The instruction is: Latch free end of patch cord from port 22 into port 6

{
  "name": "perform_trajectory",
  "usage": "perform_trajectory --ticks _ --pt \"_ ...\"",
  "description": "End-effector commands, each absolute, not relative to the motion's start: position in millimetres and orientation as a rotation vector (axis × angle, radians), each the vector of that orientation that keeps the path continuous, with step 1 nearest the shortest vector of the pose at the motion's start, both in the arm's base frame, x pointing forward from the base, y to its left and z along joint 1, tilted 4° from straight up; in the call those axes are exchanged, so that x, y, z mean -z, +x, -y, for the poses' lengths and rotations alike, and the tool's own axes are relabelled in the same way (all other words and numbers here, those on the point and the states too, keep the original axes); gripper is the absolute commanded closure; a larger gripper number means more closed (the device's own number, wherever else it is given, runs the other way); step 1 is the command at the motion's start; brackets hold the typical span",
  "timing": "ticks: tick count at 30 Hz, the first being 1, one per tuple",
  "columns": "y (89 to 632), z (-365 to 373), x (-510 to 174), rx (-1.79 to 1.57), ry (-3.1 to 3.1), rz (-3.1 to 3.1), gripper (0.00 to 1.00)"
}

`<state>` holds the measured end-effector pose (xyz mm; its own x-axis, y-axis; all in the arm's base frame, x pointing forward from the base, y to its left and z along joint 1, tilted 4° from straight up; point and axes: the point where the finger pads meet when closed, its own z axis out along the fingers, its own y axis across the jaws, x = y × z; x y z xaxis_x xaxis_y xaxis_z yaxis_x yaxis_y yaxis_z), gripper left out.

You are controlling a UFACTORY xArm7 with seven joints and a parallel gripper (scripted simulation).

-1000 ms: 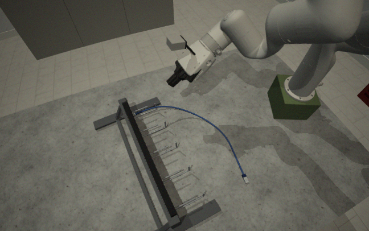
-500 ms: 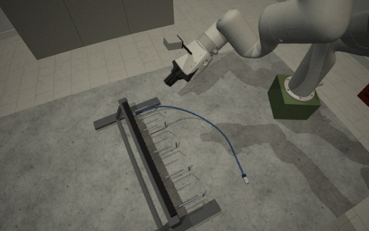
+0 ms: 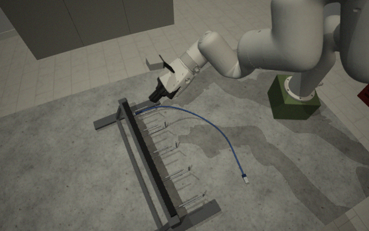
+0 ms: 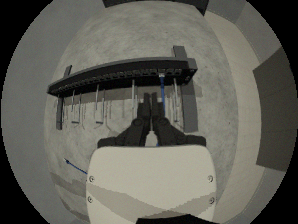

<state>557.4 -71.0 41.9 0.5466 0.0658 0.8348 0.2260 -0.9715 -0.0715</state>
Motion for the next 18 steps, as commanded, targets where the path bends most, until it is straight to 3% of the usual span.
perform_trajectory --ticks 1,18 --pt "591.0 67.7 -23.8 1.409 -2.610 0.251 1.00" --pt "604.1 64.0 -15.0 1.409 -2.610 0.251 1.00"
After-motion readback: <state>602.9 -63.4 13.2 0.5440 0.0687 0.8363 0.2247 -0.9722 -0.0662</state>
